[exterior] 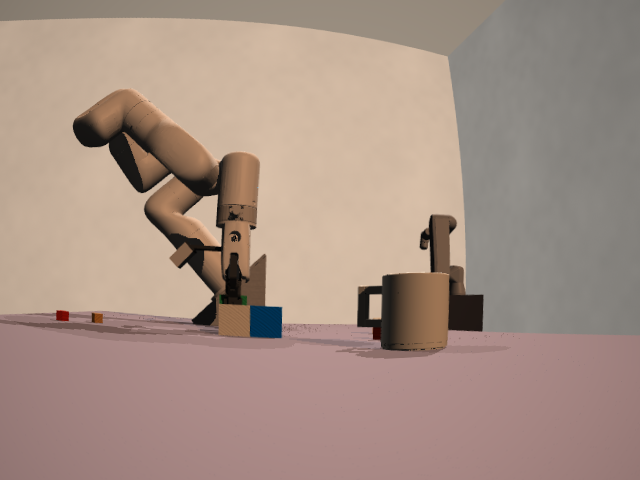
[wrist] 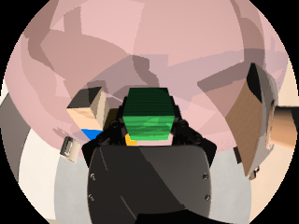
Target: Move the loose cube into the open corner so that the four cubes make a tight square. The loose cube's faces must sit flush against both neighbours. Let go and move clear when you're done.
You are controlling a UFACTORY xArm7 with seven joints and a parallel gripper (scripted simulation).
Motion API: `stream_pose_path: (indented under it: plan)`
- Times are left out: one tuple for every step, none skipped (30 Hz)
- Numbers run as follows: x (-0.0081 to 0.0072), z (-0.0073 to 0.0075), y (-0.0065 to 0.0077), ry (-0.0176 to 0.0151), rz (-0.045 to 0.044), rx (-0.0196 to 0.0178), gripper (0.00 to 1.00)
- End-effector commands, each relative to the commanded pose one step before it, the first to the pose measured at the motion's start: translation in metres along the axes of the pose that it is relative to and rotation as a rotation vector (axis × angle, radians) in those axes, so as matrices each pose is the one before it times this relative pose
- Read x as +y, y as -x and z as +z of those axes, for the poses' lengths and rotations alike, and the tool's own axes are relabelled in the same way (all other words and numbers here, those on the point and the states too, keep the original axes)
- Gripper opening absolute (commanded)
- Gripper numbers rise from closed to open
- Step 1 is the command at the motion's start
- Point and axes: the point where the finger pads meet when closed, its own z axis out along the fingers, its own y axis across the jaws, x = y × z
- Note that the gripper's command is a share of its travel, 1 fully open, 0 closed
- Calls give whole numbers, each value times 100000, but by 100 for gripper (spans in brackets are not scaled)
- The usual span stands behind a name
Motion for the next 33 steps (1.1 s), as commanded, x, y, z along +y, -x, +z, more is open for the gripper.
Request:
stream_pose_path:
  plan:
    - [-138,188,107,-435,-29,-230,0]
    - [0,110,0,0,0,0,0]
    - [1,105,0,1,-1,0,0]
    - [0,100,0,0,0,0,0]
    - [-1,94,0,0,1,0,0]
    - [0,89,0,0,0,0,0]
    - [0,84,0,0,0,0,0]
    - [0,79,0,0,0,0,0]
    - [1,73,0,0,-1,0,0]
    - [0,68,0,0,0,0,0]
    - [0,62,0,0,1,0,0]
    - [0,57,0,0,0,0,0]
    - [0,52,0,0,0,0,0]
    - [0,46,0,0,0,0,0]
    - [0,0,0,0,0,0,0]
    - [0,0,0,0,0,0,0]
    - [0,41,0,0,0,0,0]
    - [0,36,0,0,0,0,0]
    - [0,32,0,0,0,0,0]
    - [0,27,0,0,0,0,0]
    - [0,23,0,0,0,0,0]
    - [0,19,0,0,0,0,0]
    - [0,15,0,0,0,0,0]
    - [0,11,0,0,0,0,0]
    - [0,8,0,0,0,0,0]
    - [0,6,0,0,0,0,0]
    - [0,4,0,0,0,0,0]
    - [0,2,0,0,0,0,0]
    - [0,1,0,0,0,0,0]
    - [0,0,0,0,0,0,0]
    - [0,0,0,0,0,0,0]
    - [0,0,0,0,0,0,0]
    - [0,0,0,0,0,0,0]
